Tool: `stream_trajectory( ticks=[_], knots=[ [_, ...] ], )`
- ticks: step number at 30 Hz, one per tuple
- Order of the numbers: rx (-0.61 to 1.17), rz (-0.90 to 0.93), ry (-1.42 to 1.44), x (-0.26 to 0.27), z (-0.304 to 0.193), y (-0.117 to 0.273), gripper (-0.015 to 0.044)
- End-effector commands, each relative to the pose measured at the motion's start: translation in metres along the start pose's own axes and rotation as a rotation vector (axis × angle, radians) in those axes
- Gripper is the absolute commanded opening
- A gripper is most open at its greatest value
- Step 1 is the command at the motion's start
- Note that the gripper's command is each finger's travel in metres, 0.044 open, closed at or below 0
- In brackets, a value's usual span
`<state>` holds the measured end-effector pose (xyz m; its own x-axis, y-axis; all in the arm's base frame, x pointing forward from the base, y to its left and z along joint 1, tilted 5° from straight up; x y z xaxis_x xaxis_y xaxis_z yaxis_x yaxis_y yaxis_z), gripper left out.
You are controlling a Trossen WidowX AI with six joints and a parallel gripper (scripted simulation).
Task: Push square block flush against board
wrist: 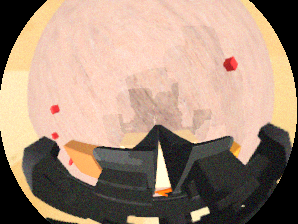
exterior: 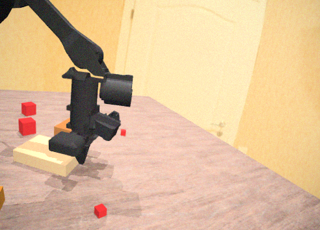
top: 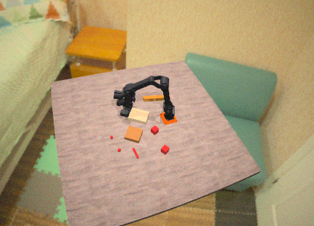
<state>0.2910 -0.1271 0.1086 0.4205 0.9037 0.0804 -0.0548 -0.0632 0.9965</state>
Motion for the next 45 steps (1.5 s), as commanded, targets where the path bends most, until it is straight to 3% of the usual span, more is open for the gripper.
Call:
stream_trajectory(
  ticks=[1,29,34,45],
  knots=[
    [0.012,-0.002,-0.006,-0.001,0.004,-0.002,0.0000],
    [0.008,-0.002,-0.006,-0.008,0.047,-0.002,0.0000],
    [0.009,-0.003,-0.006,-0.007,0.044,0.050,0.0000],
    [0.009,-0.004,-0.162,-0.016,0.031,0.056,0.0000]
  ],
)
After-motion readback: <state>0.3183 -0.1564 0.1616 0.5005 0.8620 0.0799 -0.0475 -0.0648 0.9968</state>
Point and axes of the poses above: the point midway between the two fingers, 35 mm back from their tips, its own y axis back along the fingers, its own x axis across the jaws, z = x × y, the point moved 7 cm from there along y, back along the fingers, and after that the axes turned 10 degrees about y, right-handed, at the moved point
